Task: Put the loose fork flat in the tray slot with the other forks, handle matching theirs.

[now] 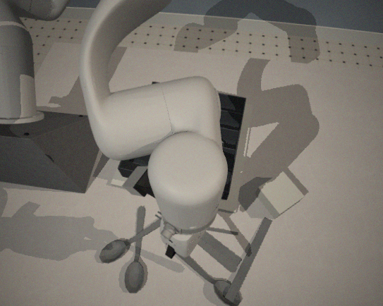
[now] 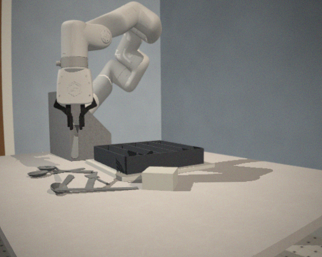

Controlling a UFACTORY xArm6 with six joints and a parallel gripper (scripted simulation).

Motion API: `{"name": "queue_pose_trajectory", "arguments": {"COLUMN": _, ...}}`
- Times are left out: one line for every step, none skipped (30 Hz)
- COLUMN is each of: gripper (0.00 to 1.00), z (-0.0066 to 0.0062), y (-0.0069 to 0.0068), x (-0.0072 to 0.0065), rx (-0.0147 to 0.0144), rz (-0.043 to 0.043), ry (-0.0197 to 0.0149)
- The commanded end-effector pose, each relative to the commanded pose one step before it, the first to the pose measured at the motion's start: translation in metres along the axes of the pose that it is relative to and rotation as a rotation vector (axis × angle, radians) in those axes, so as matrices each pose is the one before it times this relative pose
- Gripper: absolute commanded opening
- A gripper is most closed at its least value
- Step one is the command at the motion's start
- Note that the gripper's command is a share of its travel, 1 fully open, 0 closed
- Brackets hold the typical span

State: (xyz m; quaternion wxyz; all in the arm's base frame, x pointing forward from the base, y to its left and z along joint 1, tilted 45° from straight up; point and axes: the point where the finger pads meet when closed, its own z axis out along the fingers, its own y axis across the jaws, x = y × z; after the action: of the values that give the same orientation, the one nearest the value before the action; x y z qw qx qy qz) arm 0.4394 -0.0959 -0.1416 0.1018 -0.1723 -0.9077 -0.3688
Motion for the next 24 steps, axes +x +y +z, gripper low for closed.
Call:
{"name": "queue_pose_trajectory", "arguments": {"gripper": 0.05, "z": -0.00211, "y": 0.00014, "x": -0.00146, "rx": 0.0009, "rz": -0.00124, "ry": -0.00447}}
{"name": "queue_pose_trajectory", "arguments": {"gripper": 0.05, "z": 0.0, "y": 0.0, "x": 0.0, "rx": 0.0, "rz": 0.0, "ry": 0.0}}
{"name": "queue_pose_trajectory", "arguments": {"gripper": 0.05, "z": 0.0, "y": 0.0, "x": 0.0, "rx": 0.0, "rz": 0.0, "ry": 0.0}}
{"name": "queue_pose_trajectory", "arguments": {"gripper": 0.05, "z": 0.0, "y": 0.0, "x": 0.0, "rx": 0.0, "rz": 0.0, "ry": 0.0}}
{"name": "queue_pose_trajectory", "arguments": {"gripper": 0.05, "z": 0.0, "y": 0.0, "x": 0.0, "rx": 0.0, "rz": 0.0, "ry": 0.0}}
{"name": "queue_pose_trajectory", "arguments": {"gripper": 0.05, "z": 0.0, "y": 0.0, "x": 0.0, "rx": 0.0, "rz": 0.0, "ry": 0.0}}
{"name": "queue_pose_trajectory", "arguments": {"gripper": 0.05, "z": 0.0, "y": 0.0, "x": 0.0, "rx": 0.0, "rz": 0.0, "ry": 0.0}}
{"name": "queue_pose_trajectory", "arguments": {"gripper": 0.05, "z": 0.0, "y": 0.0, "x": 0.0, "rx": 0.0, "rz": 0.0, "ry": 0.0}}
{"name": "queue_pose_trajectory", "arguments": {"gripper": 0.05, "z": 0.0, "y": 0.0, "x": 0.0, "rx": 0.0, "rz": 0.0, "ry": 0.0}}
{"name": "queue_pose_trajectory", "arguments": {"gripper": 0.05, "z": -0.0001, "y": 0.00101, "x": 0.00042, "rx": -0.00001, "rz": -0.00003, "ry": -0.00001}}
{"name": "queue_pose_trajectory", "arguments": {"gripper": 0.05, "z": -0.00053, "y": 0.00589, "x": 0.00256, "rx": -0.00005, "rz": -0.00019, "ry": -0.00007}}
{"name": "queue_pose_trajectory", "arguments": {"gripper": 0.05, "z": -0.00099, "y": 0.01271, "x": 0.00597, "rx": -0.00012, "rz": -0.00036, "ry": -0.00013}}
{"name": "queue_pose_trajectory", "arguments": {"gripper": 0.05, "z": -0.00104, "y": 0.01879, "x": 0.01004, "rx": -0.00018, "rz": -0.00041, "ry": -0.00011}}
{"name": "queue_pose_trajectory", "arguments": {"gripper": 0.05, "z": -0.00054, "y": 0.02227, "x": 0.014, "rx": -0.00024, "rz": -0.0003, "ry": 0.0}}
{"name": "queue_pose_trajectory", "arguments": {"gripper": 0.05, "z": 0.00095, "y": 0.0063, "x": 0.00721, "rx": -0.00025, "rz": -0.00005, "ry": 0.00017}}
{"name": "queue_pose_trajectory", "arguments": {"gripper": 0.05, "z": 0.00113, "y": 0.0052, "x": 0.00676, "rx": -0.00022, "rz": 0.0002, "ry": 0.00032}}
{"name": "queue_pose_trajectory", "arguments": {"gripper": 0.05, "z": 0.00099, "y": 0.00767, "x": 0.00782, "rx": -0.00015, "rz": 0.00033, "ry": 0.00036}}
{"name": "queue_pose_trajectory", "arguments": {"gripper": 0.05, "z": 0.00076, "y": 0.00908, "x": 0.00808, "rx": -0.00009, "rz": 0.0003, "ry": 0.00029}}
{"name": "queue_pose_trajectory", "arguments": {"gripper": 0.05, "z": 0.00049, "y": 0.00933, "x": 0.00777, "rx": -0.00004, "rz": 0.00016, "ry": 0.00015}}
{"name": "queue_pose_trajectory", "arguments": {"gripper": 0.05, "z": 0.0, "y": 0.0, "x": 0.0, "rx": 0.0, "rz": 0.0, "ry": 0.0}}
{"name": "queue_pose_trajectory", "arguments": {"gripper": 0.05, "z": 0.0, "y": 0.0, "x": 0.0, "rx": 0.0, "rz": 0.0, "ry": 0.0}}
{"name": "queue_pose_trajectory", "arguments": {"gripper": 0.05, "z": 0.00043, "y": 0.02584, "x": 0.02204, "rx": -0.00001, "rz": 0.00003, "ry": 0.00003}}
{"name": "queue_pose_trajectory", "arguments": {"gripper": 0.05, "z": -0.00024, "y": 0.006, "x": 0.00512, "rx": 0.0, "rz": 0.0, "ry": 0.0}}
{"name": "queue_pose_trajectory", "arguments": {"gripper": 0.05, "z": 0.0, "y": 0.0, "x": 0.0, "rx": 0.0, "rz": 0.0, "ry": 0.0}}
